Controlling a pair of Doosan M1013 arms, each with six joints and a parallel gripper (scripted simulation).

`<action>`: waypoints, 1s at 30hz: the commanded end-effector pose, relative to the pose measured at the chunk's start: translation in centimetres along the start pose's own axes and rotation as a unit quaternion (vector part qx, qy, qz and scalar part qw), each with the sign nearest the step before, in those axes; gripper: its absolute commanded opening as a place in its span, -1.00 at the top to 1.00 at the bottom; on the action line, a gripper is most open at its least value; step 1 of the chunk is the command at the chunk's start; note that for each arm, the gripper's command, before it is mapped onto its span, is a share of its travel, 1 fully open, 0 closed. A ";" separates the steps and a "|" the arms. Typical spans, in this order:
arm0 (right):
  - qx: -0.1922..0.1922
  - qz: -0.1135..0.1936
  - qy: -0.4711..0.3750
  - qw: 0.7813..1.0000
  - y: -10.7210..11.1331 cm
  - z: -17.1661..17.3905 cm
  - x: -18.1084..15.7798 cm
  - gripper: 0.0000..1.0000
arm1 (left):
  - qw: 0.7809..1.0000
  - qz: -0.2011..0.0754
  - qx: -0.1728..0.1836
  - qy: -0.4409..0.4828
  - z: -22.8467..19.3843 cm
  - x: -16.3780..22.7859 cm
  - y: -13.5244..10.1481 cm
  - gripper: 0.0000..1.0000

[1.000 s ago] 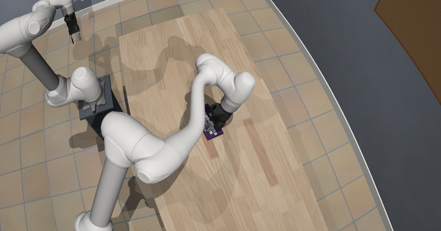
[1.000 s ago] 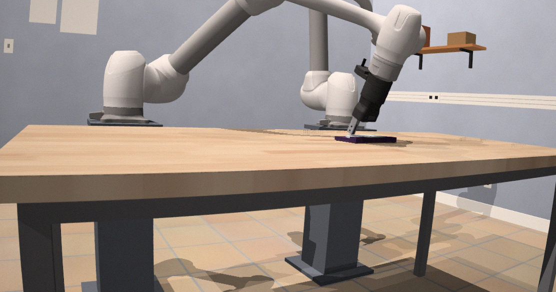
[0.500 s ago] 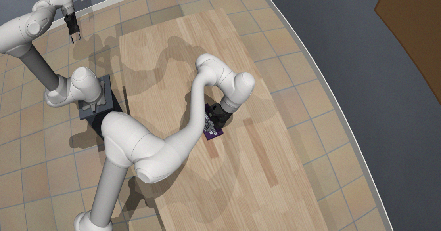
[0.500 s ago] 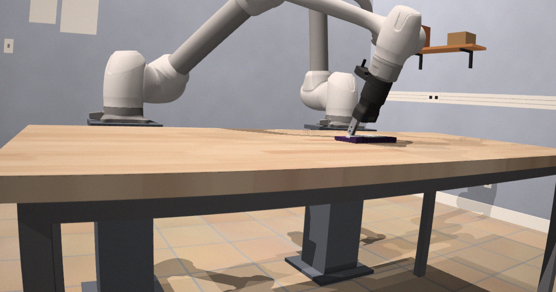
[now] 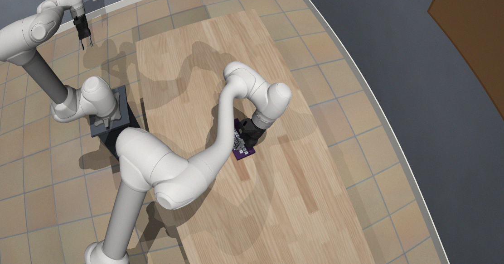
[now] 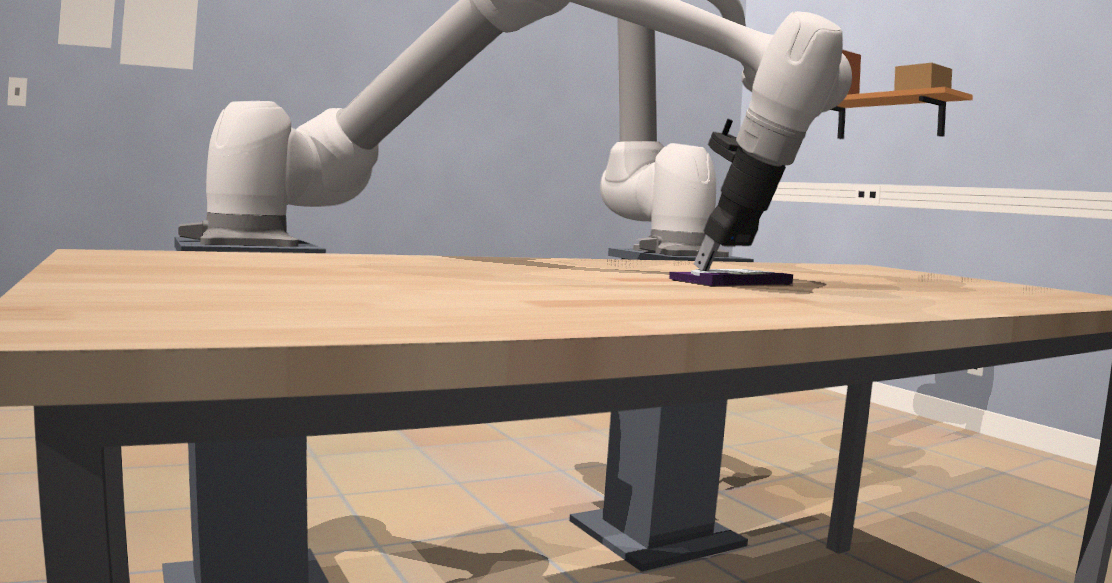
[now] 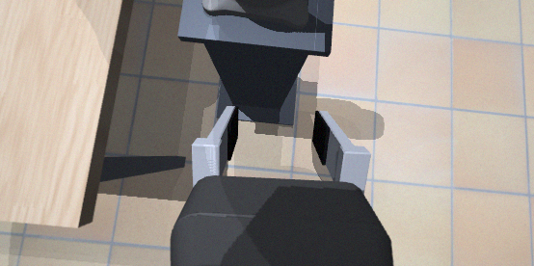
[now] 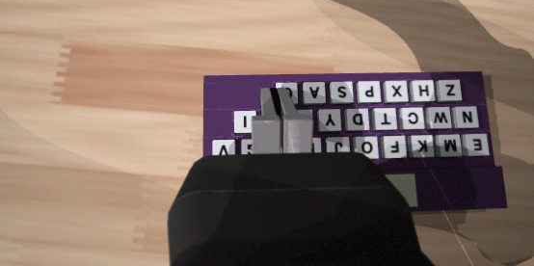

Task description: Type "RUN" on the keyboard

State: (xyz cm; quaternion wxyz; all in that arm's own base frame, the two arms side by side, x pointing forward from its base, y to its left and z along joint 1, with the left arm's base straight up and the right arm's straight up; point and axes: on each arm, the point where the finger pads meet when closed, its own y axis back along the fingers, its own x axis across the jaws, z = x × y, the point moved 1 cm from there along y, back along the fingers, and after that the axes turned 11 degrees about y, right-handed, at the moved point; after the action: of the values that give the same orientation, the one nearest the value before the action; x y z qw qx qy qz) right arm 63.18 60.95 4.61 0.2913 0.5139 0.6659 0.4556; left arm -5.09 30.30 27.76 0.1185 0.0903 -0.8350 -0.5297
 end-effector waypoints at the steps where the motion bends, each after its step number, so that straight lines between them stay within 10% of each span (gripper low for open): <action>1: -0.001 0.001 0.000 1.000 0.1 0.0 0.0 1.00 | 1.000 0.000 0.000 0.000 0.0 0.0 0.0 -1.00; 30: -0.001 0.001 0.000 1.000 0.9 -0.4 0.1 1.00 | 1.000 0.000 0.000 0.000 0.0 0.0 0.0 -1.00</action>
State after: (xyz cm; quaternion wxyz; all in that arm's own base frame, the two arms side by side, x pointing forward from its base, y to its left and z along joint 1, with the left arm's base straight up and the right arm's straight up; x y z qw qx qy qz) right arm 63.19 60.95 5.45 0.2912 0.5138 0.6659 0.4558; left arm -5.09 30.30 27.76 0.1185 0.0903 -0.8350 -0.5297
